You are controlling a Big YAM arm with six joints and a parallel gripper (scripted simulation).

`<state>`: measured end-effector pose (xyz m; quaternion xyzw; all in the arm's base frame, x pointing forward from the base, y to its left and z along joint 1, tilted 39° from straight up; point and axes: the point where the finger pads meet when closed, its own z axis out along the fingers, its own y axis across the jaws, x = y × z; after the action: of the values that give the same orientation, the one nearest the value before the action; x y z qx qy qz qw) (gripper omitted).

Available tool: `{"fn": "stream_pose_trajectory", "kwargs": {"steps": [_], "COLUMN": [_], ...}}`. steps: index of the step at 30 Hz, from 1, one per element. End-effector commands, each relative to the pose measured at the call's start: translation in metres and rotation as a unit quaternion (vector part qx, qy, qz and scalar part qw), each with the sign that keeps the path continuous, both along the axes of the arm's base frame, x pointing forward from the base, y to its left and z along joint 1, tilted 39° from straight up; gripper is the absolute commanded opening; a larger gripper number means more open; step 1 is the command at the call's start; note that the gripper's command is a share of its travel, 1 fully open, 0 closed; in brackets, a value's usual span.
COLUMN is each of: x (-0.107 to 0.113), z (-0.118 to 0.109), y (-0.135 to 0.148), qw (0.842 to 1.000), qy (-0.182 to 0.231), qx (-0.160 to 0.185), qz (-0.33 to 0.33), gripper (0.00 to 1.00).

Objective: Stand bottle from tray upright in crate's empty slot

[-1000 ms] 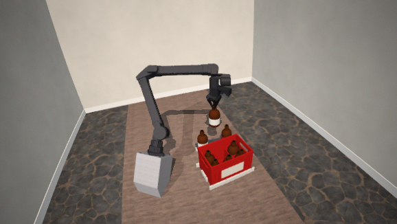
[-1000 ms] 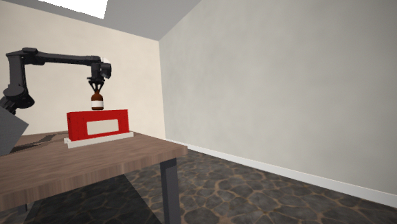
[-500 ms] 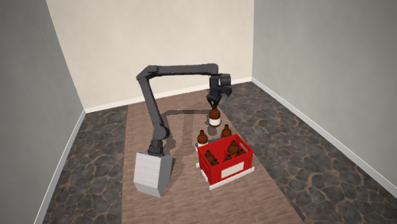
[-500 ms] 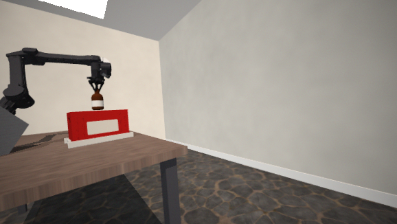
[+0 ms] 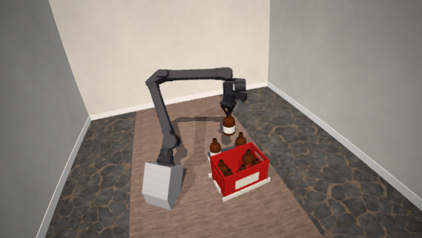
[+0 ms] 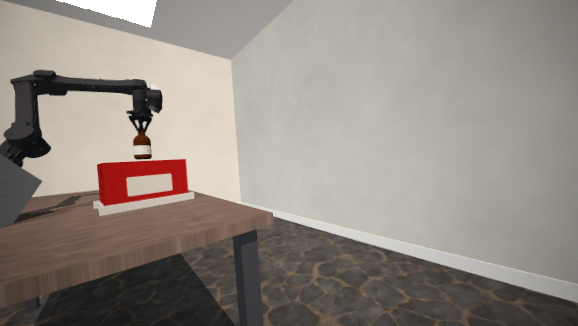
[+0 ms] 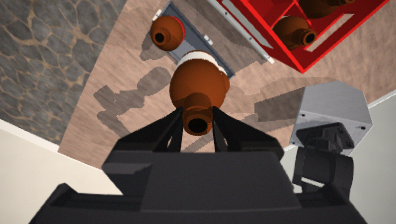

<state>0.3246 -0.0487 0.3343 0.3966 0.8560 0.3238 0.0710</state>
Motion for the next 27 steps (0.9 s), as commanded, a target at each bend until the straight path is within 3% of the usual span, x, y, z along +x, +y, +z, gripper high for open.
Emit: {"fn": "stream_pose_trajectory", "kwargs": {"steps": [1,8,14,27], "x": [0.004,-0.005,-0.006,-0.007], "z": [0.017,-0.007,-0.006,-0.028], "y": [-0.017,-0.02,-0.026,-0.048], "qw": [1.0,1.0,1.0,1.0], "qy": [-0.017,0.002,-0.004,0.005], "qx": [-0.01,0.001,-0.003,0.003], "qz": [-0.006,-0.006,-0.006,-0.007], "gripper": [0.0,0.0,0.0,0.0]}}
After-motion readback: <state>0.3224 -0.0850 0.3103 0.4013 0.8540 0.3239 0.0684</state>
